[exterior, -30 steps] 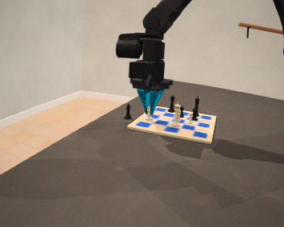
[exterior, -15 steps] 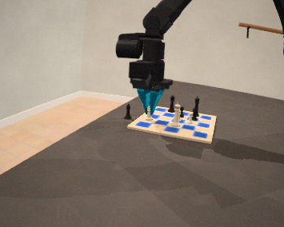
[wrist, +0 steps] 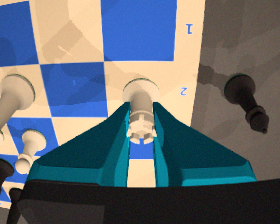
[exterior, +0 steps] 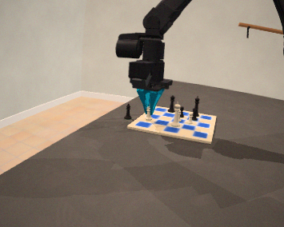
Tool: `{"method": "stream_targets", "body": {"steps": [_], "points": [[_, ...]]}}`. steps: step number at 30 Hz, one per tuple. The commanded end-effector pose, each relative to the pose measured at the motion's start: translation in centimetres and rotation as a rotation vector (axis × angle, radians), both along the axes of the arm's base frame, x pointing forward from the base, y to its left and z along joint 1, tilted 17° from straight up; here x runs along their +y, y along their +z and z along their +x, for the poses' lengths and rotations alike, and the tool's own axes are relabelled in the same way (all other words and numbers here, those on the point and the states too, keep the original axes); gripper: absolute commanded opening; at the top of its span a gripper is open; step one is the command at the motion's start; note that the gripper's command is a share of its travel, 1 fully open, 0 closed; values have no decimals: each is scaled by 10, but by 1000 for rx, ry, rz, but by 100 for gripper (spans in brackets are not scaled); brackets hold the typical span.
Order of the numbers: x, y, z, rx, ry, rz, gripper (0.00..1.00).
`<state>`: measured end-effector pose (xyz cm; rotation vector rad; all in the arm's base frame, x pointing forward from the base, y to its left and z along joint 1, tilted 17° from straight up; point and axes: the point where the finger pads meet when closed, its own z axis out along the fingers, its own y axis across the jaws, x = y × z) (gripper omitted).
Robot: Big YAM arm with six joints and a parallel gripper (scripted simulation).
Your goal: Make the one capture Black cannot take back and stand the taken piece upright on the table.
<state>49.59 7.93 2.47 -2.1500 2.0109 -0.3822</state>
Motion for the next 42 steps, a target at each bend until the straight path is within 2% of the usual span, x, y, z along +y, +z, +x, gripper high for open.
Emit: {"method": "stream_targets", "body": {"steps": [1, 41, 42], "points": [[-6, -4, 7, -7, -5, 3, 0], [-6, -4, 7, -6, -6, 3, 0], [-6, -4, 7, -6, -6, 3, 6]]}}
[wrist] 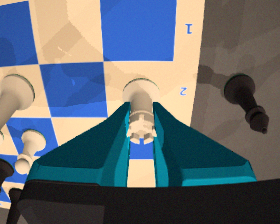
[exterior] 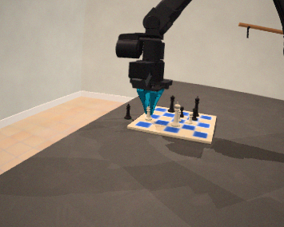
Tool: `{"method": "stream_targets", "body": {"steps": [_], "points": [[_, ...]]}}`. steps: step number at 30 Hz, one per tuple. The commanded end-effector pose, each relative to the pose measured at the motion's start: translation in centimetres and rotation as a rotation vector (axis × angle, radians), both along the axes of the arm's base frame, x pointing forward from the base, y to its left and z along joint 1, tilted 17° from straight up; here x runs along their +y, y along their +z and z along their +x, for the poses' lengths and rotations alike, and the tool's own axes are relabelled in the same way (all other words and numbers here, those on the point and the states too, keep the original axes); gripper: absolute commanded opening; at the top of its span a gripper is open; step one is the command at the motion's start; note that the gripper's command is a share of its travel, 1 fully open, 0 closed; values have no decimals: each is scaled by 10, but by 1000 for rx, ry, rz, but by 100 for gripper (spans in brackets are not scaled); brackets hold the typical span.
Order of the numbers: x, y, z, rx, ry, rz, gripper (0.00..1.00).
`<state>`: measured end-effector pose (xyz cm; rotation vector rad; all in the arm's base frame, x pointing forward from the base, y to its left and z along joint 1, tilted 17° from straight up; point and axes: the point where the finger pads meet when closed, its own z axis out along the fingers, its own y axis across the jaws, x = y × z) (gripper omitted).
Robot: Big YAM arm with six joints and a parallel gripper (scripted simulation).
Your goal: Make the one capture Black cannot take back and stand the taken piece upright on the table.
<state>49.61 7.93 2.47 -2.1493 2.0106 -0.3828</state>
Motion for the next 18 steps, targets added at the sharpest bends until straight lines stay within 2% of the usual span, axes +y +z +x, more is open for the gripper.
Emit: {"method": "stream_targets", "body": {"steps": [1, 4, 5, 7, 8, 10, 11, 13, 14, 18], "points": [[-6, -4, 7, -6, -5, 3, 6], [-6, -4, 7, -6, -5, 3, 6], [-6, -4, 7, -6, -5, 3, 13], [-6, -4, 7, -6, -6, 3, 13], [-6, -4, 7, -6, -6, 3, 20], [-6, -4, 7, -6, -6, 3, 20], [-6, -4, 7, -6, -6, 3, 27], [-6, -4, 7, -6, -6, 3, 27], [-6, -4, 7, -6, -6, 3, 35], [-6, -4, 7, -6, -6, 3, 35]]}}
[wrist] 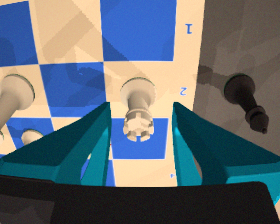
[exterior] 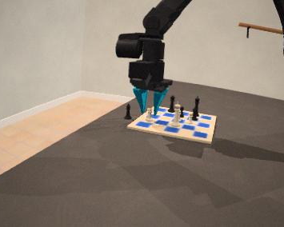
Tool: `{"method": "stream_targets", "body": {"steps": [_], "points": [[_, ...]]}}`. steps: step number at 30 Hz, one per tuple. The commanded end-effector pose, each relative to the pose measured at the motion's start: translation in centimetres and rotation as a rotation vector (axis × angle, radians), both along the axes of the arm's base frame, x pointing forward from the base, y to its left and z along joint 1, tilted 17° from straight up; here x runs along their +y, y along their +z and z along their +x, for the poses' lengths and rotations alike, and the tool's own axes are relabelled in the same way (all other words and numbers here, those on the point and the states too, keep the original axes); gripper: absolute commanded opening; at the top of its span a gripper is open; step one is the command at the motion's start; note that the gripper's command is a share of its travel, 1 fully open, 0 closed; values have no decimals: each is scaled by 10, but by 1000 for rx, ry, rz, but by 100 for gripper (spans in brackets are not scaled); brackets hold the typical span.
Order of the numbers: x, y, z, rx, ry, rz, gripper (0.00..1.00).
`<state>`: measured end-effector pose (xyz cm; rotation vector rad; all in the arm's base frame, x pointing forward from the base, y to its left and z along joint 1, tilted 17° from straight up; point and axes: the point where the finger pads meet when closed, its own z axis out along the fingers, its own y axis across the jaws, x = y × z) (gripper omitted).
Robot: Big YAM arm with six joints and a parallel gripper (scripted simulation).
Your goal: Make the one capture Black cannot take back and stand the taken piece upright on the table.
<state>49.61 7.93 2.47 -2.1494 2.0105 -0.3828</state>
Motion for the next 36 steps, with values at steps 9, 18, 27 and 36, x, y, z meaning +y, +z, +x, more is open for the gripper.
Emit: {"method": "stream_targets", "body": {"steps": [9, 18, 27, 36], "points": [[-6, -4, 5, 1, -6, 2, 35], [2, 36, 4, -36, -8, 12, 35], [12, 91, -3, -60, 1, 17, 35], [12, 92, -14, -15, 6, 6, 35]]}}
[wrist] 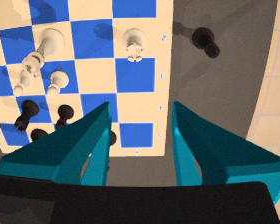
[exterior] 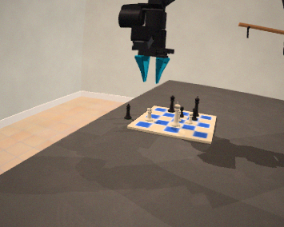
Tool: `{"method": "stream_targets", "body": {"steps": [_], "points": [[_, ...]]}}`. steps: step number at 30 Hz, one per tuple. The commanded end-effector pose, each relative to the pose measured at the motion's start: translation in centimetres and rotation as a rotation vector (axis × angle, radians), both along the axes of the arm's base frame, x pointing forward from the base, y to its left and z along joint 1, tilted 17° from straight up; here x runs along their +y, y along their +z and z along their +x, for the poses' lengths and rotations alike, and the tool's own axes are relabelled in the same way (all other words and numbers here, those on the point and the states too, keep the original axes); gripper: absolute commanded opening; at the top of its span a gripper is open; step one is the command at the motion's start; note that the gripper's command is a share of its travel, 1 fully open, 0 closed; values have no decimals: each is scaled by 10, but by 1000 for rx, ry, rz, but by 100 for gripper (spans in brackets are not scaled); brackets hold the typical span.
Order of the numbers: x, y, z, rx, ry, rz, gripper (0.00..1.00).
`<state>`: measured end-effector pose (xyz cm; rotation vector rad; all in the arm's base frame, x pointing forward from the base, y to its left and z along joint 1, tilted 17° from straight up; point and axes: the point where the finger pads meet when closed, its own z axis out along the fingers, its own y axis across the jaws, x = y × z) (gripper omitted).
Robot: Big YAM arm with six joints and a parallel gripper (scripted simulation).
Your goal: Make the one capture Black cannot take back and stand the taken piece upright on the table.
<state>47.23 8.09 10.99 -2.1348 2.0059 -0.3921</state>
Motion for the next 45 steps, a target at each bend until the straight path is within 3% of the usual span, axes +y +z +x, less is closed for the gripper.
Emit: {"method": "stream_targets", "body": {"steps": [1, 4, 5, 27, 28, 30, 33, 34, 36, 45], "points": [[10, 7, 8, 1, 9, 1, 35], [9, 3, 3, 14, 8, -1, 35], [9, 3, 3, 14, 8, -1, 100], [10, 5, 4, 10, 9, 0, 100], [10, 8, 6, 5, 8, 1, 100], [11, 35, 11, -47, 7, 13, 100], [12, 38, 10, -49, 6, 14, 100], [9, 29, -1, -22, 9, 7, 100], [12, 49, 7, -50, 5, 14, 100], [13, 93, -9, -54, 5, 16, 100]]}}
